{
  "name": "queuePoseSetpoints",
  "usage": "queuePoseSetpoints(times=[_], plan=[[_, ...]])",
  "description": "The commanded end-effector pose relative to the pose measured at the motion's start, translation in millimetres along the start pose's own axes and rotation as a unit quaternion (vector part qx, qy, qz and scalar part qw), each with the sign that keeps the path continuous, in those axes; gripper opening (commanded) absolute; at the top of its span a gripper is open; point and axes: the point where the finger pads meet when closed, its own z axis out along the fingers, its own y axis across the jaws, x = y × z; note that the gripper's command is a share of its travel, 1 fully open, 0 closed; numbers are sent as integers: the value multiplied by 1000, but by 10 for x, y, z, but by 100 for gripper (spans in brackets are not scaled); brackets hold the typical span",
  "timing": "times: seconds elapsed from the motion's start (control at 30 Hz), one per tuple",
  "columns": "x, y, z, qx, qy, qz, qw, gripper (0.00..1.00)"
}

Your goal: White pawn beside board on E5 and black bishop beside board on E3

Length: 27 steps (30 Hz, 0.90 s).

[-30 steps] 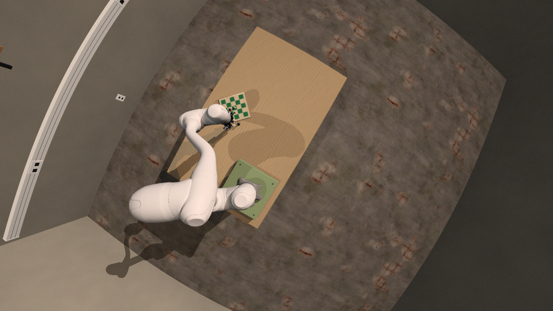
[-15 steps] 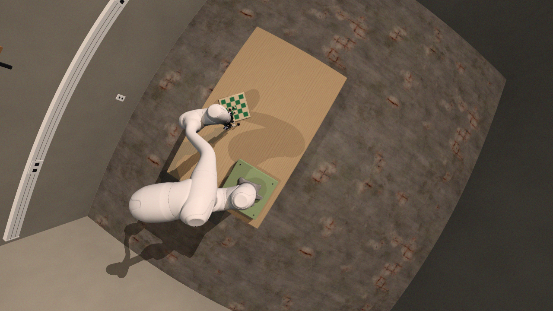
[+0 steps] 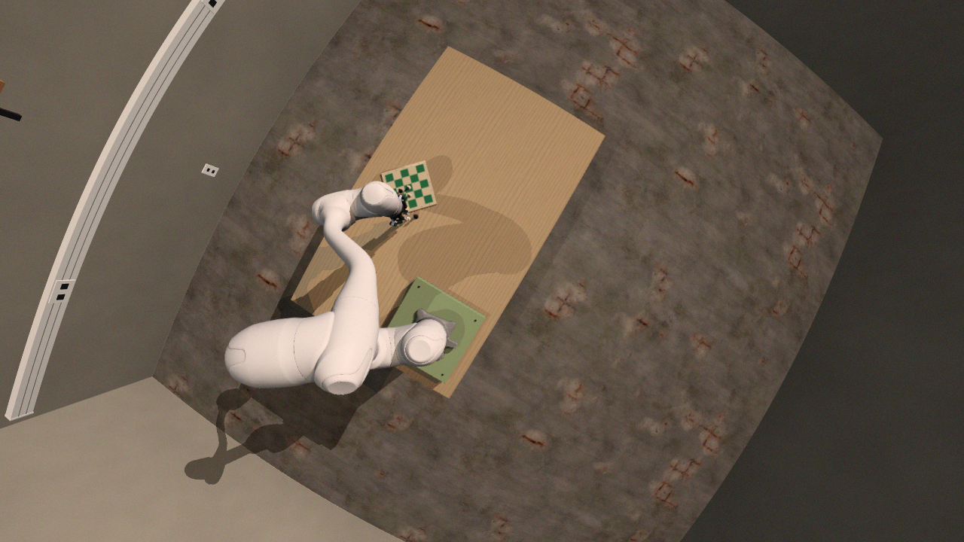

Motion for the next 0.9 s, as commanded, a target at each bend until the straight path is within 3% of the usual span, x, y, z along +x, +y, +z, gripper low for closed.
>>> queuePoseSetpoints(times=[0.0, 0.87], plan=[[21, 27, 37, -3, 1, 0, 1000, 20], [42, 55, 37, -3, 1, 0, 1000, 20]])
